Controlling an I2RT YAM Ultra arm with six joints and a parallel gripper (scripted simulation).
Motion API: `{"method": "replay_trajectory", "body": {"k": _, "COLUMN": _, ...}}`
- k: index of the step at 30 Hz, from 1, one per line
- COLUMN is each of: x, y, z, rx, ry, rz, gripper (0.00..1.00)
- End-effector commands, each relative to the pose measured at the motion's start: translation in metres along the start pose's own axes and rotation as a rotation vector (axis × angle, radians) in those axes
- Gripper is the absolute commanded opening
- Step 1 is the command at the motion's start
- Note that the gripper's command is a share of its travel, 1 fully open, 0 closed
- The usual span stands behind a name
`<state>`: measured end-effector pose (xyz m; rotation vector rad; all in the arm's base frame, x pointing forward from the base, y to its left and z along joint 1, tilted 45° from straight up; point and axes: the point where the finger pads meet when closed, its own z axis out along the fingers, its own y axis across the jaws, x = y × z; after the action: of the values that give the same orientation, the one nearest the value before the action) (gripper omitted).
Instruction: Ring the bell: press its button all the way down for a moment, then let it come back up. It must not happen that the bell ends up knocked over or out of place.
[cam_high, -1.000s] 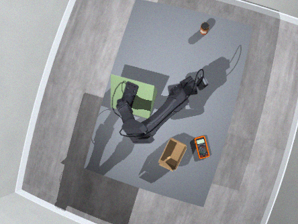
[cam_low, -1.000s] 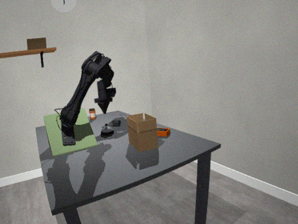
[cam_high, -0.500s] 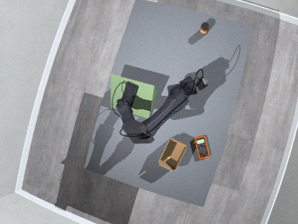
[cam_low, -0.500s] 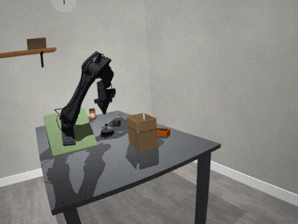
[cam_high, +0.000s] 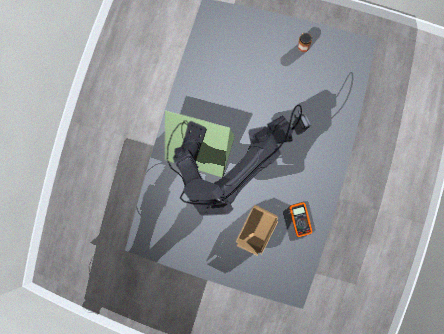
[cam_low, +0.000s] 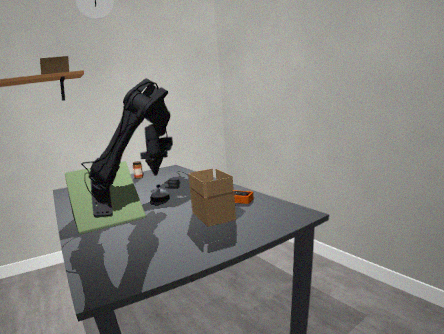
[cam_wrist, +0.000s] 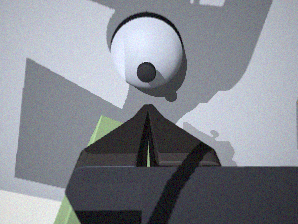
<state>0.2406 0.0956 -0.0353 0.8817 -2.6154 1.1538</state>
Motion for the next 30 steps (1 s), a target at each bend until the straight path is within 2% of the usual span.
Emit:
{"method": "replay_trajectory", "body": {"k": 1, "x": -0.004, "y": 0.002, "z": 0.009, "rx": 0.009, "ry": -0.018, "rz": -0.009, "gripper": 0.0}}
{"method": "replay_trajectory", "body": {"k": 3, "x": -0.004, "y": 0.002, "z": 0.009, "rx": 0.009, "ry": -0.018, "rz": -0.009, "gripper": 0.0}}
{"method": "replay_trajectory", "body": {"k": 4, "x": -0.006, "y": 0.002, "z": 0.005, "rx": 0.008, "ry": -0.041, "rz": -0.006, "gripper": 0.0}}
{"method": "replay_trajectory", "body": {"k": 7, "x": -0.004, "y": 0.003, "z": 0.017, "rx": 0.009, "ry": -0.018, "rz": -0.01, "gripper": 0.0}}
{"method": "replay_trajectory", "body": {"k": 15, "x": -0.004, "y": 0.003, "z": 0.03, "rx": 0.009, "ry": -0.017, "rz": -0.011, "gripper": 0.0}}
{"method": "replay_trajectory", "body": {"k": 20, "x": -0.005, "y": 0.002, "z": 0.031, "rx": 0.008, "ry": -0.024, "rz": -0.007, "gripper": 0.0}}
{"method": "replay_trajectory", "body": {"k": 21, "x": -0.011, "y": 0.003, "z": 0.028, "rx": 0.008, "ry": -0.04, "rz": -0.005, "gripper": 0.0}}
{"method": "replay_trajectory", "body": {"k": 23, "x": -0.004, "y": 0.003, "z": 0.036, "rx": 0.009, "ry": -0.016, "rz": -0.011, "gripper": 0.0}}
{"method": "replay_trajectory", "body": {"k": 30, "x": -0.008, "y": 0.004, "z": 0.037, "rx": 0.006, "ry": -0.028, "rz": -0.009, "gripper": 0.0}}
